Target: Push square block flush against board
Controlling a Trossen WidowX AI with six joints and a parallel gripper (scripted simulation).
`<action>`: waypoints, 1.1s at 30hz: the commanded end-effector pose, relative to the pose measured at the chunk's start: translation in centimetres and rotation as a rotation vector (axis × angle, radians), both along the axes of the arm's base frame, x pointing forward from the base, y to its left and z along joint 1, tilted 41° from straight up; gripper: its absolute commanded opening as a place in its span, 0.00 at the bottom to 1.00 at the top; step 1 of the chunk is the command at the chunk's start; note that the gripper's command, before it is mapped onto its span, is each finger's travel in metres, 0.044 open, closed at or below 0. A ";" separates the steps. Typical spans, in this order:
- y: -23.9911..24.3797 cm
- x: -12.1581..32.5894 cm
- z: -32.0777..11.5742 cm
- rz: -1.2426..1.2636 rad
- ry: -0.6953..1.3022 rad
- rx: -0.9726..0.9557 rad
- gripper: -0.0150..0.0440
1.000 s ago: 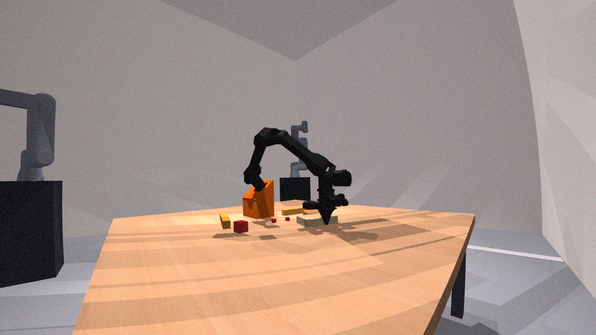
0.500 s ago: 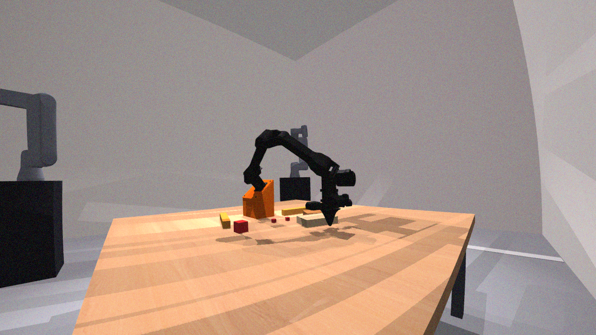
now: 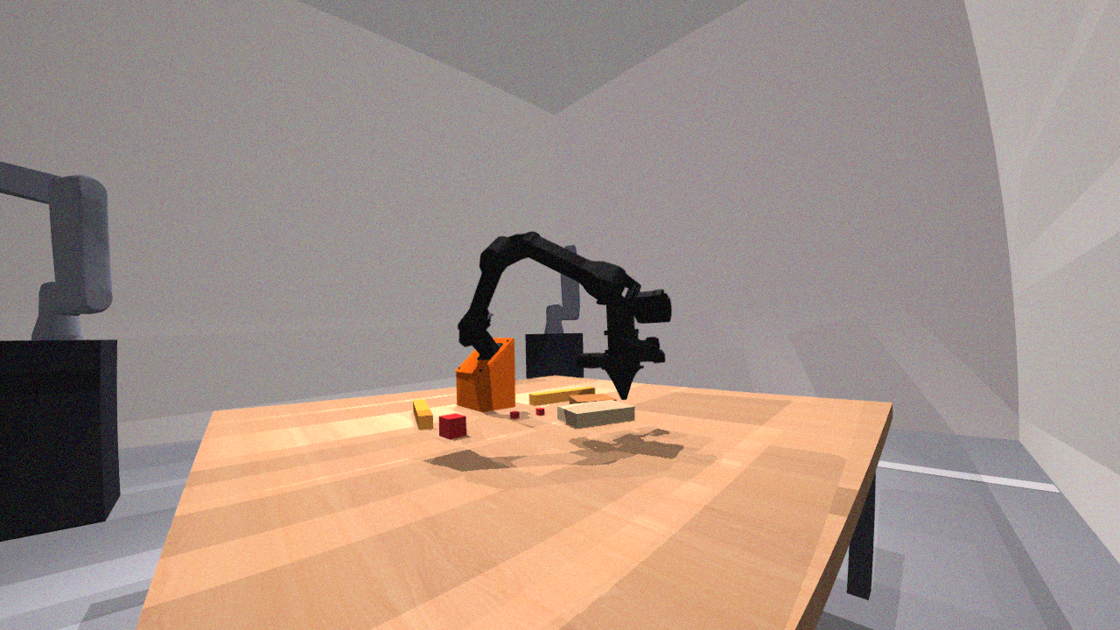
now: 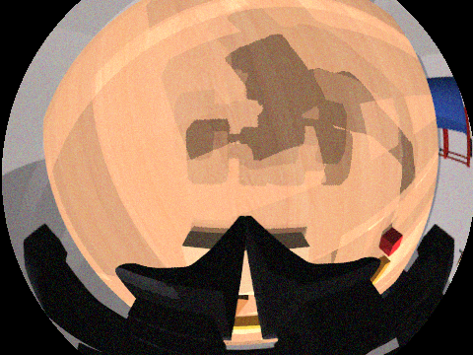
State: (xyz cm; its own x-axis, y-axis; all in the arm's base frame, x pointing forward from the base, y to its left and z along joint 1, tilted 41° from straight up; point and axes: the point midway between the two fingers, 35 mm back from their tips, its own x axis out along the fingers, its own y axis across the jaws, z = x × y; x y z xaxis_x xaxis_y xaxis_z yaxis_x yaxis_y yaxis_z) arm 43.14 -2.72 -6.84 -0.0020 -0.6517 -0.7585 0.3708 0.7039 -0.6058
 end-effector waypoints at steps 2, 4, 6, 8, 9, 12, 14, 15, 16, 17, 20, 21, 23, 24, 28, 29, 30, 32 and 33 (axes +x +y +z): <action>0.8 -0.4 -0.6 -0.017 0.008 0.002 0.25; 3.2 -0.8 -2.7 -0.018 0.007 0.003 0.25; 4.2 -1.0 -3.5 -0.019 0.007 0.003 0.25; 4.2 -1.0 -3.5 -0.019 0.007 0.003 0.25; 4.2 -1.0 -3.5 -0.019 0.007 0.003 0.25; 2.4 -1.0 -5.6 -0.018 0.007 0.003 0.25; 0.7 -1.1 -7.5 -0.019 0.007 0.001 0.25; 0.5 -1.2 -7.7 -0.019 0.007 0.001 0.25; 0.5 -1.2 -7.7 -0.019 0.007 0.001 0.25; 0.5 -1.2 -7.7 -0.019 0.007 0.001 0.25; 0.5 -1.2 -7.7 -0.019 0.007 0.001 0.25; 0.5 -1.2 -7.7 -0.019 0.007 0.001 0.25; 0.6 -1.3 -7.7 -0.019 0.007 0.001 0.25; 0.6 -1.3 -7.8 -0.019 0.007 0.001 0.25; 0.7 -1.6 -7.9 -0.019 0.007 0.001 0.25; 0.8 -1.7 -7.9 -0.019 0.007 0.001 0.25; 0.8 -1.7 -7.9 -0.019 0.007 0.001 0.25; 0.9 -1.9 -7.9 -0.019 0.007 0.001 0.25; 0.9 -1.9 -8.0 -0.019 0.007 0.001 0.25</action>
